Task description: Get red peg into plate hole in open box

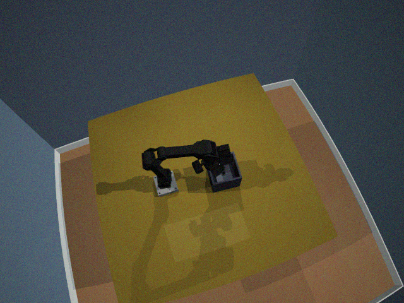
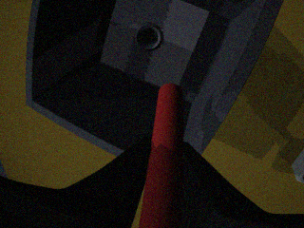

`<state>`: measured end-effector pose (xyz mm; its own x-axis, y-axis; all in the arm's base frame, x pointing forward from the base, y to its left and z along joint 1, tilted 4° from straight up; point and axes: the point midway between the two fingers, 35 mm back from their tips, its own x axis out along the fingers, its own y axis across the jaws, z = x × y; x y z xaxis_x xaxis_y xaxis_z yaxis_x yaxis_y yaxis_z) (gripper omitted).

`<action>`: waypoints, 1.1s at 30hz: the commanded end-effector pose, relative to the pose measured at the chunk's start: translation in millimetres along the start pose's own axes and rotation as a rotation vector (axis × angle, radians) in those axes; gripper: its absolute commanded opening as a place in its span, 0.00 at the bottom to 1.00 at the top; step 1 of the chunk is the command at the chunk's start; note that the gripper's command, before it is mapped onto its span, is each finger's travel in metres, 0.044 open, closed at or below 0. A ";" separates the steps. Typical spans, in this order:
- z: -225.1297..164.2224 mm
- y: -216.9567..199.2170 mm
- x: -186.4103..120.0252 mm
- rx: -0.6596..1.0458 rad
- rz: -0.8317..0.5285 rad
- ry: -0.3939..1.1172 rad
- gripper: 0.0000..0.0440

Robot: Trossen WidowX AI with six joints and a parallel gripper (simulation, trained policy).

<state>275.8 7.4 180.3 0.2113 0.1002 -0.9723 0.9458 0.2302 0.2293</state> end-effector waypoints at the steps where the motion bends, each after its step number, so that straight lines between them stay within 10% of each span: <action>1: 7.1 4.4 4.0 -0.001 -0.004 0.006 0.00; 33: 28.1 24.0 79.2 -0.075 -0.053 0.089 0.00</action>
<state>320.3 -8.0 114.8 0.1427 0.1614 -0.9765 0.9379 0.2932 0.1855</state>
